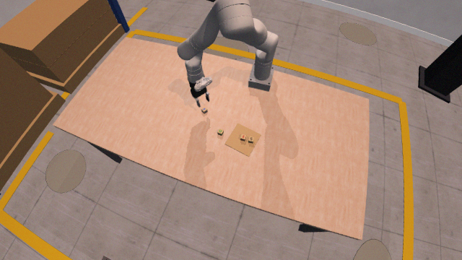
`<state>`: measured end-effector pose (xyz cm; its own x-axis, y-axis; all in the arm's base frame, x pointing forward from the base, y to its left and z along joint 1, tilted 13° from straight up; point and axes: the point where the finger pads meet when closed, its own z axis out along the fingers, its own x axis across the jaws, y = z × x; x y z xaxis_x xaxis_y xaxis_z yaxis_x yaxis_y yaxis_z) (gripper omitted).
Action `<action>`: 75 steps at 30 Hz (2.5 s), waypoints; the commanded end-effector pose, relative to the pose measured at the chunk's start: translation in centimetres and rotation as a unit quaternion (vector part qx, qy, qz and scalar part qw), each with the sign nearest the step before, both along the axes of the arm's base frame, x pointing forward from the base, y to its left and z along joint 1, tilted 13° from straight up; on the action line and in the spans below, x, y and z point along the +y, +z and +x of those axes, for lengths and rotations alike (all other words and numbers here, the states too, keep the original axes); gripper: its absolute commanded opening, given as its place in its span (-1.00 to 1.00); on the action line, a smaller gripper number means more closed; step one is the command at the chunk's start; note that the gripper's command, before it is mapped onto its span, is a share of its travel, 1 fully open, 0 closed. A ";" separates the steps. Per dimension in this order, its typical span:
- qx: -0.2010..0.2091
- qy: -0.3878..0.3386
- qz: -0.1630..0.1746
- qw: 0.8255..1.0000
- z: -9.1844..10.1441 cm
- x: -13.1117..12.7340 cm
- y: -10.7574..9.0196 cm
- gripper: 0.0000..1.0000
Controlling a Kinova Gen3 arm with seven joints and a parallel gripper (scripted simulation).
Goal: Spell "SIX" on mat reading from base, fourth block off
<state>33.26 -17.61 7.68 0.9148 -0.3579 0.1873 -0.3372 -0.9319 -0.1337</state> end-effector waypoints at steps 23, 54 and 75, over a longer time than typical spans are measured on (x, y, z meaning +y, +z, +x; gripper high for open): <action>0.001 0.003 0.000 1.000 0.5 0.0 -2.2 1.00; 0.001 0.003 0.000 1.000 1.1 0.0 -4.9 1.00; 0.001 0.003 0.000 1.000 1.1 0.0 -4.9 1.00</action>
